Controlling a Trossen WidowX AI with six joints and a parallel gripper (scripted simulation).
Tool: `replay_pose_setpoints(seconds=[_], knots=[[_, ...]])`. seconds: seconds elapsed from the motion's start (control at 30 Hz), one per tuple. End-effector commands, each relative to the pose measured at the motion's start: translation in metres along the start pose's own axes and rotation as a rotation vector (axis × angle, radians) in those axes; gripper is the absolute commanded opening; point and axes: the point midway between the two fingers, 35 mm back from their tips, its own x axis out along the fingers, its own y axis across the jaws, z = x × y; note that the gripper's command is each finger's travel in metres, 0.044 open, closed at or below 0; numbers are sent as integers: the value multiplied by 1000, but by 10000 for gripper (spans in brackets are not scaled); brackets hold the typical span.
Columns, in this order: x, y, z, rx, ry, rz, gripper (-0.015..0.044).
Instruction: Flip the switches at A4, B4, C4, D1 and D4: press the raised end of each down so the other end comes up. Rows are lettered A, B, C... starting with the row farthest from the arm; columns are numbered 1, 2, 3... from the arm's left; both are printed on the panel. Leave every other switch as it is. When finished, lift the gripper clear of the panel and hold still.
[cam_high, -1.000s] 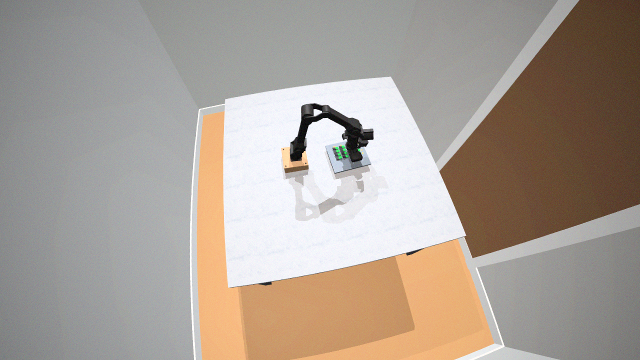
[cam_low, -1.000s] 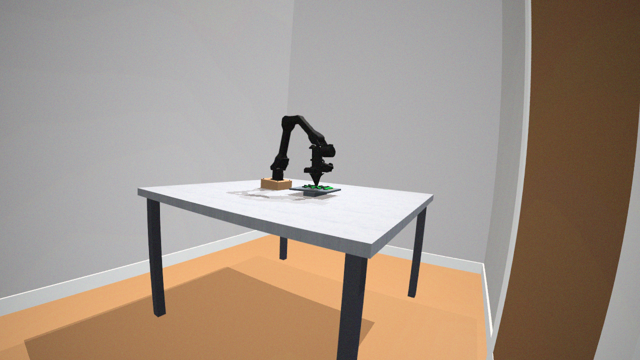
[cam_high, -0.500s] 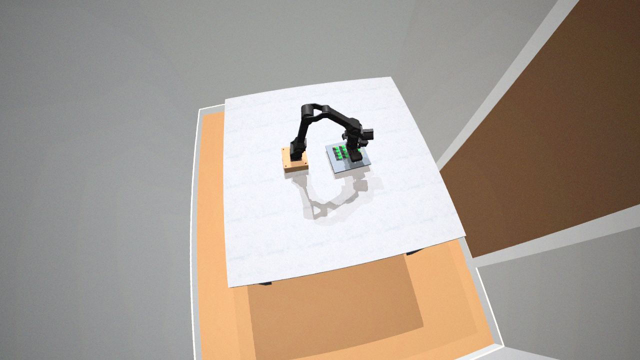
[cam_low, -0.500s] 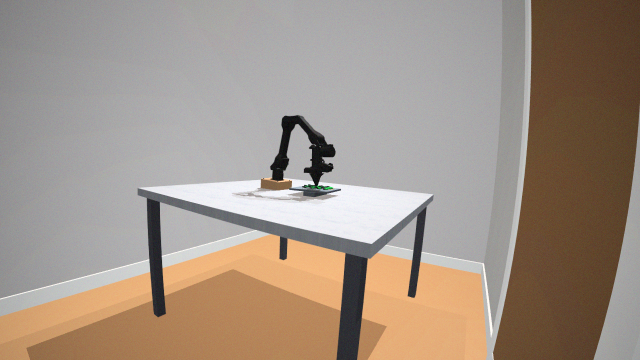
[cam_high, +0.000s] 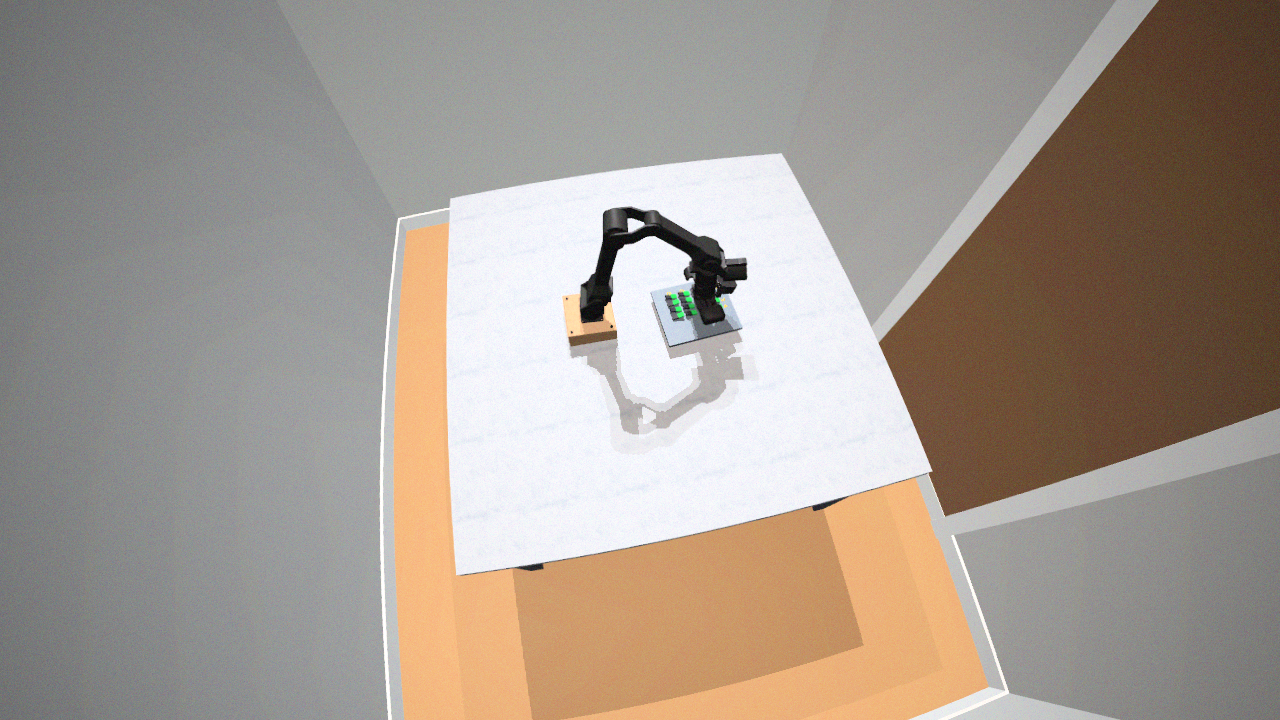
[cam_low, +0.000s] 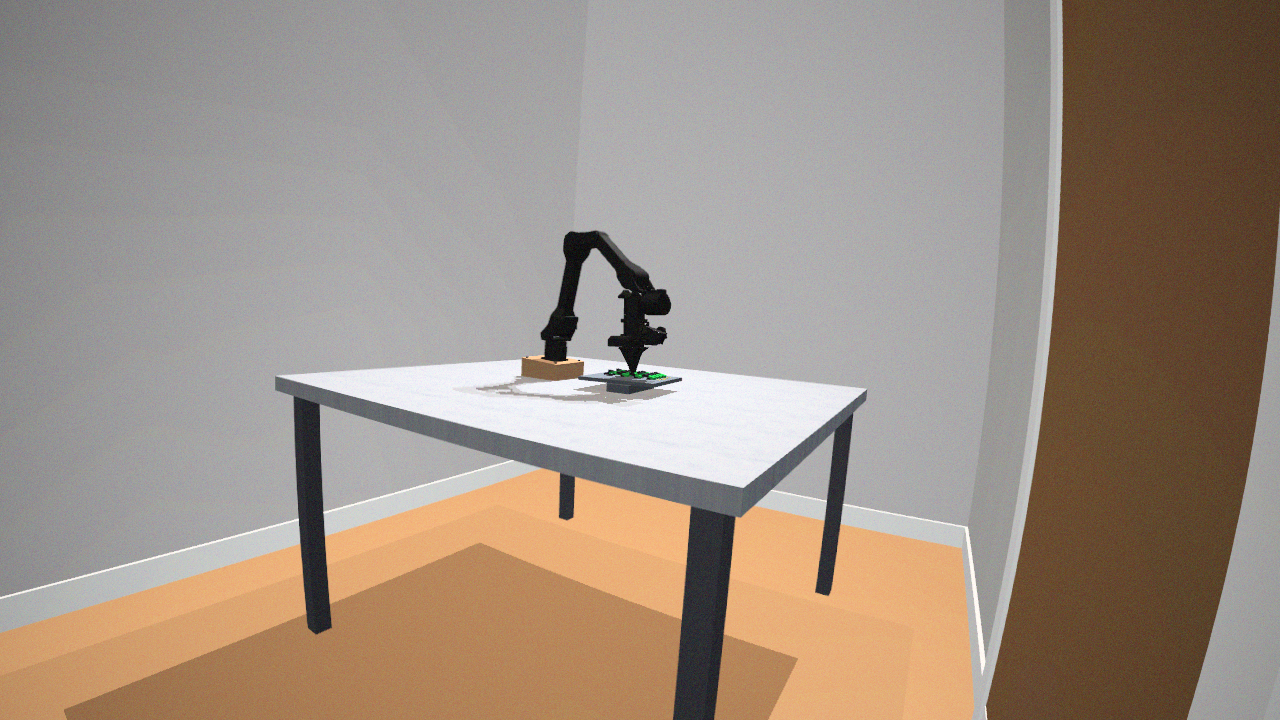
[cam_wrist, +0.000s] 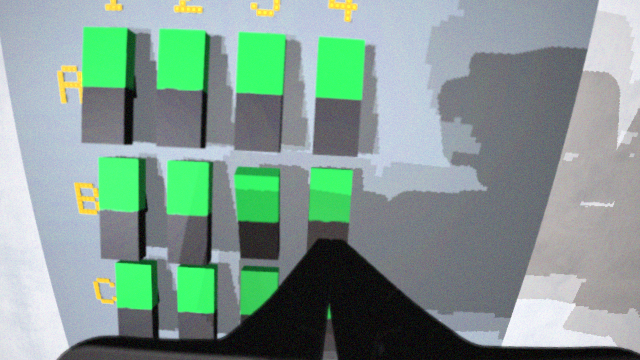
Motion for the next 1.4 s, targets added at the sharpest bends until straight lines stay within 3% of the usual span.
replay_pose_setpoints(seconds=[0.0,1.03,1.23,1.37], knots=[[2,0,-1,-5,2,3,0],[6,0,-1,-5,2,3,0],[-57,0,2,-5,26,3,0],[-60,0,2,-5,28,3,0]])
